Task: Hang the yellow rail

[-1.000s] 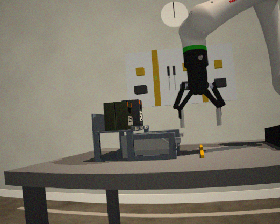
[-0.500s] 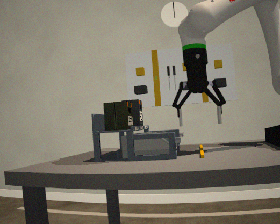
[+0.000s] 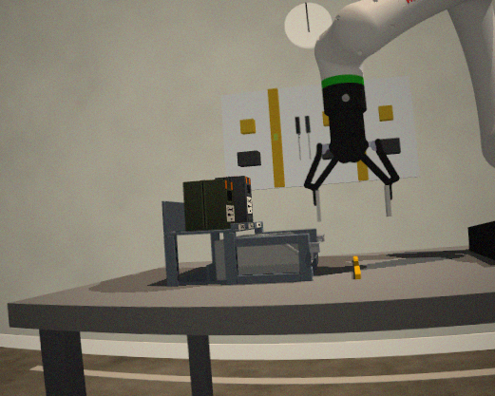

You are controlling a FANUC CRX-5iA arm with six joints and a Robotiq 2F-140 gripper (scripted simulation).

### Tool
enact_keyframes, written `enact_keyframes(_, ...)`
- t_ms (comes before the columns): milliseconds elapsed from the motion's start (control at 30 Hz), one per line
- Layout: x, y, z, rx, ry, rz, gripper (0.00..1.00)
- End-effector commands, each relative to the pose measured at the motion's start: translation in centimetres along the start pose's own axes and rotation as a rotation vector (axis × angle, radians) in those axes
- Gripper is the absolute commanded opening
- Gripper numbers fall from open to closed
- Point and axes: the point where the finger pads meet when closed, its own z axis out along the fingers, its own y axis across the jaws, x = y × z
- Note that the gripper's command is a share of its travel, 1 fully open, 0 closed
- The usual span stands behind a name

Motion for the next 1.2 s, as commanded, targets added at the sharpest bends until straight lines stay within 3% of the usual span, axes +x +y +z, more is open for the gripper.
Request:
enact_keyframes(0, 0.07, -0.05, -0.18, 0.0, 0.007, 0.058, 1.0)
enact_keyframes(900, 0.18, -0.09, -0.4, 0.0, 0.007, 0.058, 1.0)
enact_keyframes(933, 0.18, -0.09, -0.4, 0.0, 0.007, 0.058, 0.3)
enact_keyframes(1167, 0.18, -0.09, -0.4, 0.0, 0.007, 0.058, 0.3)
